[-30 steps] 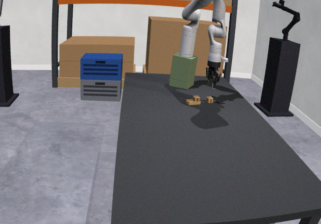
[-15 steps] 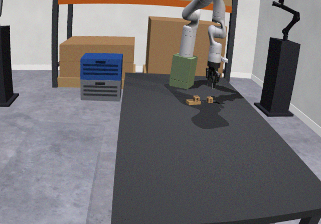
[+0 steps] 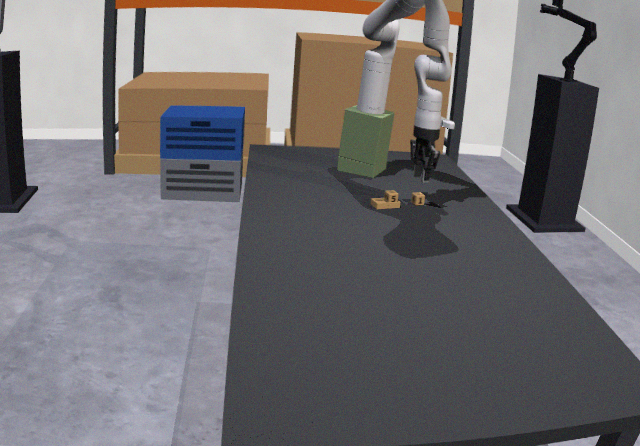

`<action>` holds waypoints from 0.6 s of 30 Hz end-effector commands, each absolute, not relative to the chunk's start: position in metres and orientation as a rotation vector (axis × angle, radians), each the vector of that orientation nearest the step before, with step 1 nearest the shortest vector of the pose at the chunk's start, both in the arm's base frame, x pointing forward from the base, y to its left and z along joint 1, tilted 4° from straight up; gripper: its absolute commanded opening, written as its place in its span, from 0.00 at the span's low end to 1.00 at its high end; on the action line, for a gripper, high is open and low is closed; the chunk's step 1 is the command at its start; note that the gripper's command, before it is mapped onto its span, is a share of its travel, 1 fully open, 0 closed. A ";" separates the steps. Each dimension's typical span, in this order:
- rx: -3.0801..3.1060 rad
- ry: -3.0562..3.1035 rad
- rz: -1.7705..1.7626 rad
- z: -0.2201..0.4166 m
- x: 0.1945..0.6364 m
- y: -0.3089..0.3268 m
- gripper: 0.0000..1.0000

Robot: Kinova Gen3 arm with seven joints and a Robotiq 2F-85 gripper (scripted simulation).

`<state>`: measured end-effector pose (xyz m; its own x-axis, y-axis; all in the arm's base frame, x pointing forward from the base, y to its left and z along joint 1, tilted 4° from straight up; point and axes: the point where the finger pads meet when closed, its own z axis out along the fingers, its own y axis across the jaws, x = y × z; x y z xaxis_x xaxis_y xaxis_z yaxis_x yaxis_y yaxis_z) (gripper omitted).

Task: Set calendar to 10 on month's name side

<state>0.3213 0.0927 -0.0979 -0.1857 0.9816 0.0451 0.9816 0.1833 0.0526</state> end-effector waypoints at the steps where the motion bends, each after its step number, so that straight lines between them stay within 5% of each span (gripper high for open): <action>1: -1.993 -2.425 -0.110 -0.104 0.322 0.092 0.46; 18: -1.994 -2.425 -0.110 -0.126 0.323 0.094 0.46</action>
<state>0.3227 0.0936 -0.1218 -0.1863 0.9815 0.0443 0.9815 0.1839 0.0522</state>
